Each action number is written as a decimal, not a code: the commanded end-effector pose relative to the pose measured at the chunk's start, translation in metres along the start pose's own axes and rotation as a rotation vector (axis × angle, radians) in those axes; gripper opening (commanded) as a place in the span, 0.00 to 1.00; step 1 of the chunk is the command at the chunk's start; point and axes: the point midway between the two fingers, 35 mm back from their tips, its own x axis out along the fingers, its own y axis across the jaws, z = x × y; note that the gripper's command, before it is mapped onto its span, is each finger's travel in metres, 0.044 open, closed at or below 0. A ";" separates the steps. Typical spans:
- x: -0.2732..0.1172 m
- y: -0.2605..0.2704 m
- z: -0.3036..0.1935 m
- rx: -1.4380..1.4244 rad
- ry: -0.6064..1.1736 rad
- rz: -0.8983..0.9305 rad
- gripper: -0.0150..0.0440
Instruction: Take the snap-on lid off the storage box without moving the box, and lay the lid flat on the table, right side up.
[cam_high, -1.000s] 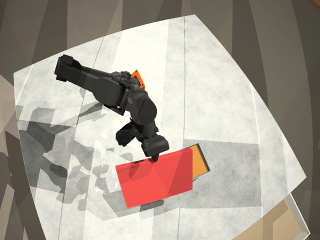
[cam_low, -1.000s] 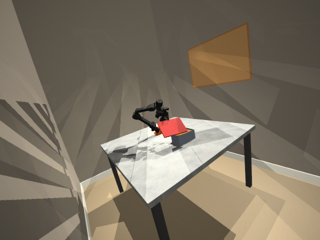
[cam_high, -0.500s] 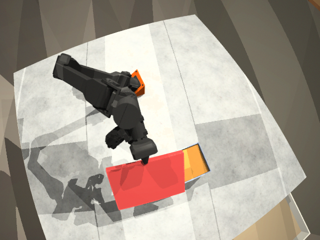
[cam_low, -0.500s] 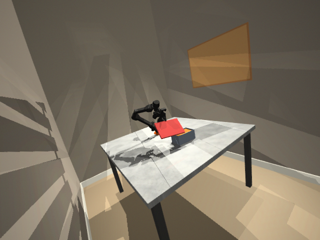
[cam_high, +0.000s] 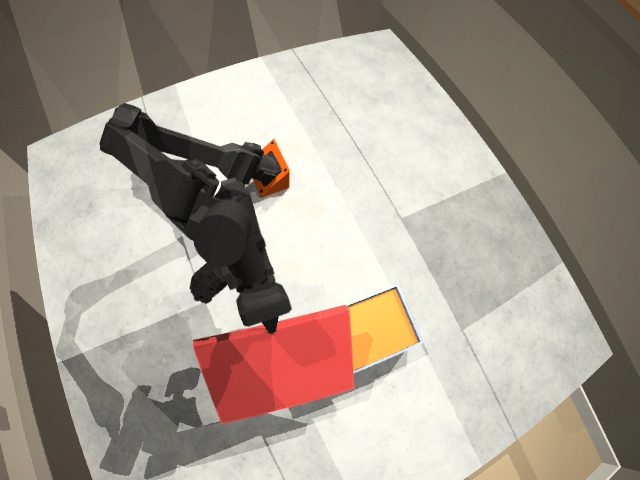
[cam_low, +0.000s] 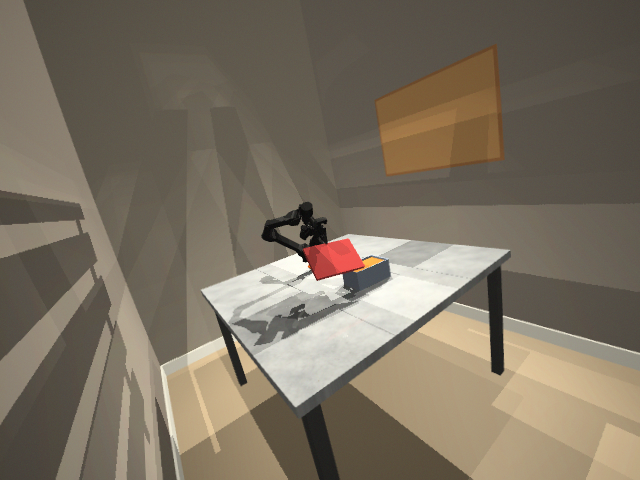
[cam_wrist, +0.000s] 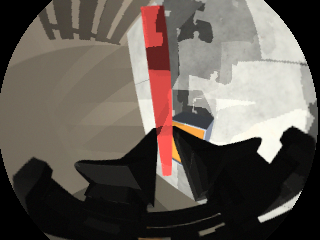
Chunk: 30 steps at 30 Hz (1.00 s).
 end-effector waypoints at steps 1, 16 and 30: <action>-0.004 0.002 0.009 0.007 0.005 0.013 0.25; -0.006 0.000 0.039 0.006 0.004 0.013 0.25; -0.008 -0.002 0.067 0.006 0.003 0.013 0.25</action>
